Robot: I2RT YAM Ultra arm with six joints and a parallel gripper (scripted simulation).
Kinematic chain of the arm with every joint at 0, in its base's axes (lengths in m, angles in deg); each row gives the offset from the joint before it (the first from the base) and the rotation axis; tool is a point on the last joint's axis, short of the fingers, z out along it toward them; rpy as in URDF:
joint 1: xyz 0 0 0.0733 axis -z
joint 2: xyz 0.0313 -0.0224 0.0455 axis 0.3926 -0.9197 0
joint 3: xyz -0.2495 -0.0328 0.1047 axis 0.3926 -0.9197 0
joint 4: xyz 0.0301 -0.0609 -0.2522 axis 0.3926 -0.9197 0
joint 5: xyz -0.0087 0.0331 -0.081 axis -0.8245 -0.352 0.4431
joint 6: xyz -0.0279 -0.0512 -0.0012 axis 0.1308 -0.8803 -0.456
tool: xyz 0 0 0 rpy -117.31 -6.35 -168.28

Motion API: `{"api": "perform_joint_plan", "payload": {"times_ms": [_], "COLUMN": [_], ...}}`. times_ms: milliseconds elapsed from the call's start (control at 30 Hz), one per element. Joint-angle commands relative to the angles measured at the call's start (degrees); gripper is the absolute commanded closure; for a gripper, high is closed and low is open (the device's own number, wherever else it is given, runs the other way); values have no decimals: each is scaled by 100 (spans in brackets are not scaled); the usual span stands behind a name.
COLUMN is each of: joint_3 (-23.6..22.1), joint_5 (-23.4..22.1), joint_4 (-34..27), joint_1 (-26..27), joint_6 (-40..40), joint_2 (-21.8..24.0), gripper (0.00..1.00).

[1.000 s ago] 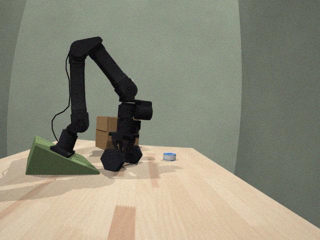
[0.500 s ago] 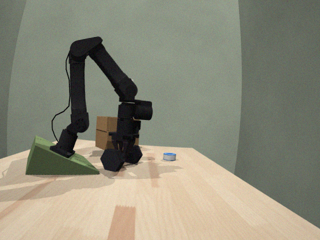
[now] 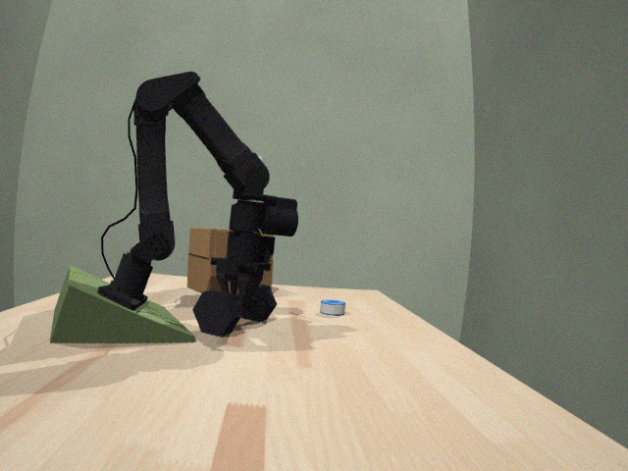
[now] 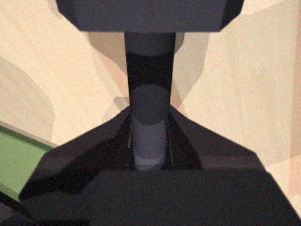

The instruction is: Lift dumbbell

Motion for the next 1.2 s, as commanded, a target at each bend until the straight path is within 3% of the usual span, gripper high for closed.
{"api": "perform_joint_plan", "payload": {"times_ms": [0,1167], "joint_3": [454,1845], "joint_5": [-84,-133], "joint_4": [-413,-2325], "joint_1": [78,230], "joint_6": [-52,-197], "joint_2": [360,876], "gripper": [100,100]}}
